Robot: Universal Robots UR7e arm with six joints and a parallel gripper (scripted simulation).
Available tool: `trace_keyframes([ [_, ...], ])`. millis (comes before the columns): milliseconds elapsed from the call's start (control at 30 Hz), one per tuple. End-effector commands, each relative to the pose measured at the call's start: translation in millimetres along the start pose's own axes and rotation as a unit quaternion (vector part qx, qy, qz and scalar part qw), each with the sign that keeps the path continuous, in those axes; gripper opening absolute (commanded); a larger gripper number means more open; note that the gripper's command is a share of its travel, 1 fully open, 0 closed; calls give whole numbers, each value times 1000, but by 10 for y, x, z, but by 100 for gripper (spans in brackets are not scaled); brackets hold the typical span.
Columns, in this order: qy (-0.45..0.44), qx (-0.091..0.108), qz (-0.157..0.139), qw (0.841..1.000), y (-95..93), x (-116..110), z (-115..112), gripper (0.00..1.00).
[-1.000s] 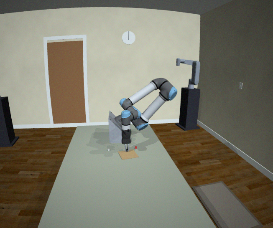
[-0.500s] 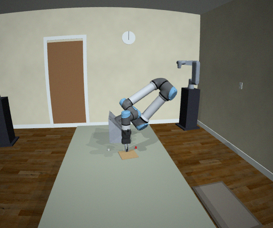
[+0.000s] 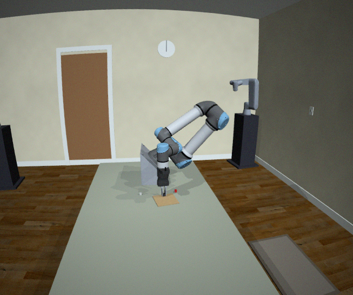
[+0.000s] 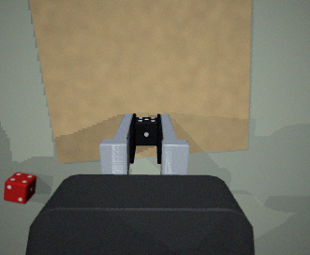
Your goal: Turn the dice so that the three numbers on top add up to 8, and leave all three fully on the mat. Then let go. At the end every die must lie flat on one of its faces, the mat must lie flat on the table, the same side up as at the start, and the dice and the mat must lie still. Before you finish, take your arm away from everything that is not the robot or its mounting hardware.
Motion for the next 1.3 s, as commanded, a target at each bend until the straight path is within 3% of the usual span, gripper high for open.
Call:
trace_keyframes([
  [0, -1, 1, 0, 1000, -13, -10, -3, 34],
  [733, -1, 1, 0, 1000, -13, -10, -3, 34],
  [867, -1, 1, 0, 1000, -13, -10, -3, 46],
  [933, -1, 1, 0, 1000, -13, -10, -3, 46],
  [967, -1, 1, 0, 1000, -13, -10, -3, 52],
  [1100, -1, 1, 0, 1000, -13, -10, -3, 52],
  [1133, -1, 1, 0, 1000, -13, -10, -3, 58],
  [1267, -1, 1, 0, 1000, -13, -10, -3, 64],
])
Point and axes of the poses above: the point where the finger pads meet when closed, its own y axis back along the fingers, its own z axis across the jaws, x = y × z, the point moved 10 cm from there along y, back along the fingers, and after that the axes turned 4 degrees about -y, right-handed, at the moved point
